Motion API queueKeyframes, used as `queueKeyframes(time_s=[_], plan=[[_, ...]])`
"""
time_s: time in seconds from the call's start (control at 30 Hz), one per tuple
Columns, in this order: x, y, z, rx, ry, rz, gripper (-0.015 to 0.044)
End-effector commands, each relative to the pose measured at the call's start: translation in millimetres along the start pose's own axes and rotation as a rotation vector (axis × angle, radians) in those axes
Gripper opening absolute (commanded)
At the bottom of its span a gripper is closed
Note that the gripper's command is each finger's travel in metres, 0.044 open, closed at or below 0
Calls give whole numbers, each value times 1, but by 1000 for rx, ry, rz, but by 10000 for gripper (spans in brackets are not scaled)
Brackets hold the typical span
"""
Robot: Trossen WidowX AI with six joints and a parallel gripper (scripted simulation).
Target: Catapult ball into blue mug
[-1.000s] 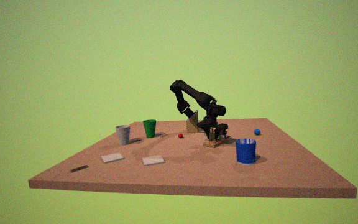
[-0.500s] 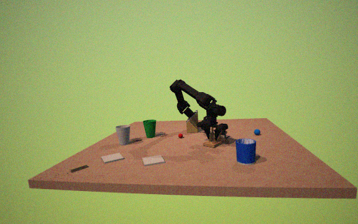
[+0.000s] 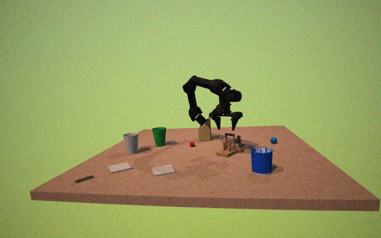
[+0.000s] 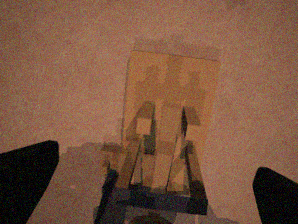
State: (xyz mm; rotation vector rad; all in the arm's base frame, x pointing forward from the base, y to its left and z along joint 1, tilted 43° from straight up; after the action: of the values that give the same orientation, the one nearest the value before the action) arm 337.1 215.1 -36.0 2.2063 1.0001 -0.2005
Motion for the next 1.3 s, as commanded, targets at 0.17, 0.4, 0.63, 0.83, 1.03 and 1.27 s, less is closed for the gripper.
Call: queueKeyframes(time_s=[0.17,0.4,0.63,0.83,1.03,1.27], plan=[[-4,3,6,7,-23,4,440],[-5,3,51,5,-23,4,440],[-5,3,58,4,-23,4,440],[-5,3,68,4,-23,4,440],[-5,3,78,4,-24,4,440],[-5,3,89,3,-24,4,440]])
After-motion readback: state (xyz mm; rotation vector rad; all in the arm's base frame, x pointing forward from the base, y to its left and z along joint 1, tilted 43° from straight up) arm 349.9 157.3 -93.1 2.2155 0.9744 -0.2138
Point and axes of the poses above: the point midway between the two fingers, 35 mm back from their tips, its own z axis out along the fingers, its own x axis across the jaws, y = z × x, the point moved 3 cm from there along -z, back along the fingers, and after that the axes turned 15 degrees about z, right-handed, at the moved point
